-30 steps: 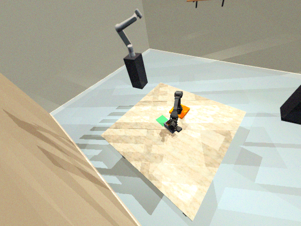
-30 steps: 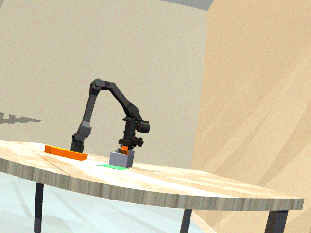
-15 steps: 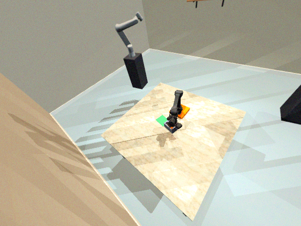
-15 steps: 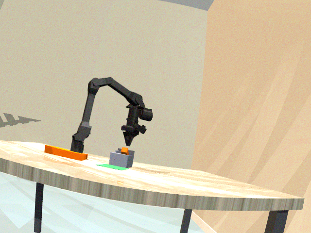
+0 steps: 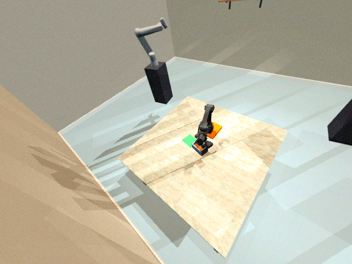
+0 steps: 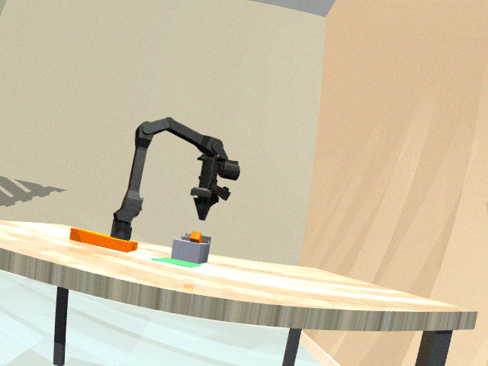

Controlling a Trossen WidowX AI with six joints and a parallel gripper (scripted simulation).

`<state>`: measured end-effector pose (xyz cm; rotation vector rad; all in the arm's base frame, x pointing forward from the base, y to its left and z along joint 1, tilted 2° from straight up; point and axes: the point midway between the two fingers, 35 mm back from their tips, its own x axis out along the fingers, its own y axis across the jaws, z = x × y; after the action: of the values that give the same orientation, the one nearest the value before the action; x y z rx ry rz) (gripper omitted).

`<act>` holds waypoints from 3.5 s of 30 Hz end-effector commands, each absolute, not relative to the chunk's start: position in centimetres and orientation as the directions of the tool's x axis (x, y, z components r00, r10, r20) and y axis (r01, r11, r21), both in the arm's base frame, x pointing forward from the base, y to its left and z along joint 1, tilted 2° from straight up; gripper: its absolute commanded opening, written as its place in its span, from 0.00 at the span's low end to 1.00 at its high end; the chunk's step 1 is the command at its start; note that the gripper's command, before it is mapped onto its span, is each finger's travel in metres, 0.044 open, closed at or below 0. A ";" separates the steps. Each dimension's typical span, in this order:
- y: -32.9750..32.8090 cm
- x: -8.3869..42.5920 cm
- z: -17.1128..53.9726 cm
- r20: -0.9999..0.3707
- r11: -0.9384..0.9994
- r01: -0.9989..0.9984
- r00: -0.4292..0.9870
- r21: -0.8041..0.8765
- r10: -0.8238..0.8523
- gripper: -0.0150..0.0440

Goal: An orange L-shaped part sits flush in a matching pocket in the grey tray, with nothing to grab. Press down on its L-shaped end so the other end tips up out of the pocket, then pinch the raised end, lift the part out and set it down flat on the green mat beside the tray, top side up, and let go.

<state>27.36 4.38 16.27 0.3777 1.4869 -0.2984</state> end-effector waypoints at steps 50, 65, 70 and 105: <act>-3.0 25.1 16.0 -0.998 0.417 -0.908 0.054 -0.038 0.026 0.73; -2.9 25.3 12.5 -0.998 0.417 -0.908 0.054 -0.038 0.027 0.73; -2.9 25.4 11.7 -0.998 0.417 -0.908 0.054 -0.038 0.027 0.73; -2.8 25.4 8.7 -0.998 0.418 -0.908 0.053 -0.038 0.024 0.42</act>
<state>25.43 -2.84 8.69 -0.8856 1.3239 0.8721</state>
